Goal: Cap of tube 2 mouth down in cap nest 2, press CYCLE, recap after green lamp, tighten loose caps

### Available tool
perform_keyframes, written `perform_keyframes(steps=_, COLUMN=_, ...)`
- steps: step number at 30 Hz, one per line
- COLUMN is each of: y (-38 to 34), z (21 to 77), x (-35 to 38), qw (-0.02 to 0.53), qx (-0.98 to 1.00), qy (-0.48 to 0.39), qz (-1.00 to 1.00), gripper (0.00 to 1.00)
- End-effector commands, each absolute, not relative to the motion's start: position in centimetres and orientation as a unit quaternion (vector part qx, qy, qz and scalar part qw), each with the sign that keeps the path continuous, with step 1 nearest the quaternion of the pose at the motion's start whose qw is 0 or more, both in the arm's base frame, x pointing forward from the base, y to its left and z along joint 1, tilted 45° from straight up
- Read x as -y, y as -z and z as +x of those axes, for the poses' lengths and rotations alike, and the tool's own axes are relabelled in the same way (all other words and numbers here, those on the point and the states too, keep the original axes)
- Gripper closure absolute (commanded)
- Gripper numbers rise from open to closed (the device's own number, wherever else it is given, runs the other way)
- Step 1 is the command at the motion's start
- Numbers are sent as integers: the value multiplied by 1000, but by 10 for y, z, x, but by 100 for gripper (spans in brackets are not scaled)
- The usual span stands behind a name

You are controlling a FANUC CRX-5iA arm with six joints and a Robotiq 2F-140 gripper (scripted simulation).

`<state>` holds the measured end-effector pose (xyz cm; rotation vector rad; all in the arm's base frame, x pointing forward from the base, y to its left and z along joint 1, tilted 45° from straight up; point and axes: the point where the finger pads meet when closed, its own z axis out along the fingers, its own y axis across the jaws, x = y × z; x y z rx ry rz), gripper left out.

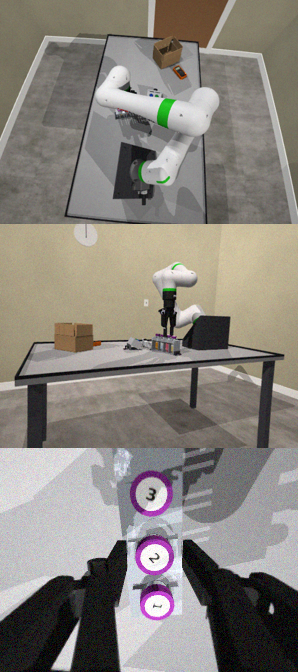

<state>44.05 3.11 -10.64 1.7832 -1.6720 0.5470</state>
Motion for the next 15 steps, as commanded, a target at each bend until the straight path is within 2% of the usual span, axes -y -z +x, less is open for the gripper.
perform_keyframes(steps=1, y=106, z=441, x=-32, qw=278, qx=718, qy=-259, qz=583, gripper=59)
perform_keyframes(steps=9, y=106, z=441, x=-32, qw=273, qx=730, qy=-265, qz=568, gripper=59)
perform_keyframes(steps=10, y=106, z=441, x=-32, qw=273, qx=730, qy=-265, qz=568, gripper=70)
perform_keyframes(steps=15, y=106, z=441, x=-32, qw=273, qx=730, qy=-265, qz=568, gripper=70)
